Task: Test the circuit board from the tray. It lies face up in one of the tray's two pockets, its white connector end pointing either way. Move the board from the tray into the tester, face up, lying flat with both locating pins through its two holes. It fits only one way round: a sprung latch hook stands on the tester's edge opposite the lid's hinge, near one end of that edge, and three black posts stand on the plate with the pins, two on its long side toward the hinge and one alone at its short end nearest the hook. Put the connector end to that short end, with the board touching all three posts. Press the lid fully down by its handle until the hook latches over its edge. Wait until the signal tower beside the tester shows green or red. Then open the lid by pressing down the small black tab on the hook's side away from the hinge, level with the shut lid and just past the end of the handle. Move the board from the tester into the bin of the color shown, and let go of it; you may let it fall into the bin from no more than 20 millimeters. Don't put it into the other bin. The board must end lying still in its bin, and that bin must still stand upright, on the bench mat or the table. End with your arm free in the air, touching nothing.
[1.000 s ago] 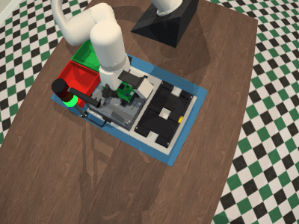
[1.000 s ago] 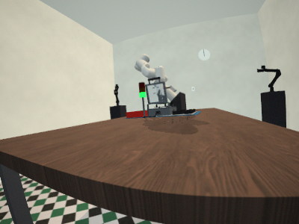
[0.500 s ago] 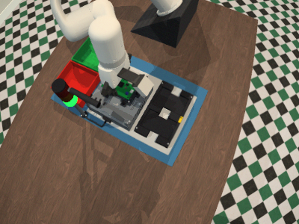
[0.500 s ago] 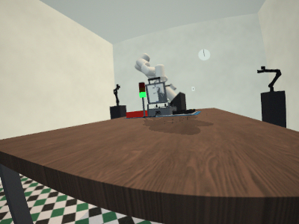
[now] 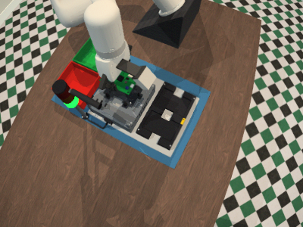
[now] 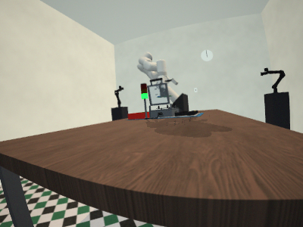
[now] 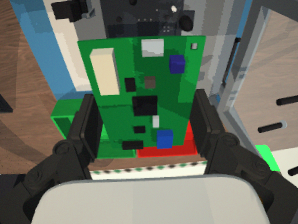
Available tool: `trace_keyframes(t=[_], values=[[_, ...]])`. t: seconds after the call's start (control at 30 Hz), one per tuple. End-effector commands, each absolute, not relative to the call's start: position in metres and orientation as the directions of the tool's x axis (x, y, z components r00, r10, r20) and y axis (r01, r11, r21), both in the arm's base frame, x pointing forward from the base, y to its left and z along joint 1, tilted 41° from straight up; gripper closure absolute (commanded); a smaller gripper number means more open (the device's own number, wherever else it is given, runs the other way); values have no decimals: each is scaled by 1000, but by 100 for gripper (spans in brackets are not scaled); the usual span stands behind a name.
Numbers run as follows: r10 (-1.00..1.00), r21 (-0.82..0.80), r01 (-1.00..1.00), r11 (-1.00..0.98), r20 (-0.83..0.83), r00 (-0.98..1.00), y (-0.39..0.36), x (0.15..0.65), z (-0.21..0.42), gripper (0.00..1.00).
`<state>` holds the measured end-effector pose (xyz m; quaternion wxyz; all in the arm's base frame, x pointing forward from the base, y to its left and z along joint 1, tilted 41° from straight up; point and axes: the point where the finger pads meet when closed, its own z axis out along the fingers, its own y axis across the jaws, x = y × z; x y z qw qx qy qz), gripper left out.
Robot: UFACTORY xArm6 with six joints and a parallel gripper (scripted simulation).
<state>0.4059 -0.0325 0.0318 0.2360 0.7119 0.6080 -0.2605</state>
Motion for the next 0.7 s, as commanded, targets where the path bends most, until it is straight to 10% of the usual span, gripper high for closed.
trace_keyframes(t=[0.0, 0.67], values=[[743, 23, 989, -148, -657, 127, -25, 408, 41, 21], [743, 23, 989, -148, -657, 127, -24, 407, 45, 21]])
